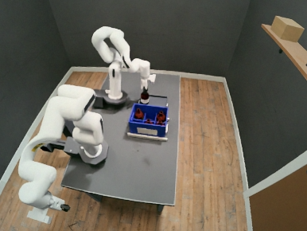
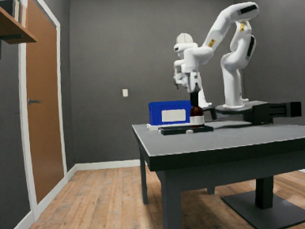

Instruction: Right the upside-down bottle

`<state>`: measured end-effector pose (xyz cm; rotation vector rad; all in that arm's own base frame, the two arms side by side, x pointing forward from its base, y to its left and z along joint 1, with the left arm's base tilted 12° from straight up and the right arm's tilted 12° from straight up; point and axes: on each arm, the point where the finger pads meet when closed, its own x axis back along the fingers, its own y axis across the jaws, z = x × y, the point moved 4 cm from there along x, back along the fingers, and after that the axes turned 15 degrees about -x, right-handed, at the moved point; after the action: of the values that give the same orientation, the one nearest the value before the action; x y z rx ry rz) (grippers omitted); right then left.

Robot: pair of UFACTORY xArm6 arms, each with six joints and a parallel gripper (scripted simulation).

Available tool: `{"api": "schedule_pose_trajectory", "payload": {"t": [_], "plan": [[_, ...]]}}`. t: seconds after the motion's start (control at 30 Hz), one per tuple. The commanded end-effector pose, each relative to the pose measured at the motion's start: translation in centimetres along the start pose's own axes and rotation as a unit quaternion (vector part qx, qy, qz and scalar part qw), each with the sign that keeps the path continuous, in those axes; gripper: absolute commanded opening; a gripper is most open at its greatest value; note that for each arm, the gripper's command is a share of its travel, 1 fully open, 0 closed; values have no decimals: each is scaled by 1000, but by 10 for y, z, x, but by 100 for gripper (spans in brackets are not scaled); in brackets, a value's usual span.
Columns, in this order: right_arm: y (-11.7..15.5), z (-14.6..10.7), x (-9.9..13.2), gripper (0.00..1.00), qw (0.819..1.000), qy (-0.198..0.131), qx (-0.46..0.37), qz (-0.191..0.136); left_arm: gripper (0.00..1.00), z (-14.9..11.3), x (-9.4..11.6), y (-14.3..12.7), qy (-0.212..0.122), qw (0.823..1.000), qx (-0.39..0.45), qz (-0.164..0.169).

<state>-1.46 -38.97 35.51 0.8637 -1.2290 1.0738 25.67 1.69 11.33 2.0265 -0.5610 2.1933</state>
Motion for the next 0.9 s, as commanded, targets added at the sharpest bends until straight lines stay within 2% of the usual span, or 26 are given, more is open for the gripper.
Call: {"api": "schedule_pose_trajectory", "payload": {"t": [0.0,0.37,0.87], "plan": [[0,1,2,100,1000,2,0,1,29,1,2,-1,2,1000,0,1],[0,1,2,100,1000,2,0,1,29,1,8,-1,2,1000,0,1],[0,1,2,100,1000,2,0,1,29,1,30,0,2,1000,0,1]]}}
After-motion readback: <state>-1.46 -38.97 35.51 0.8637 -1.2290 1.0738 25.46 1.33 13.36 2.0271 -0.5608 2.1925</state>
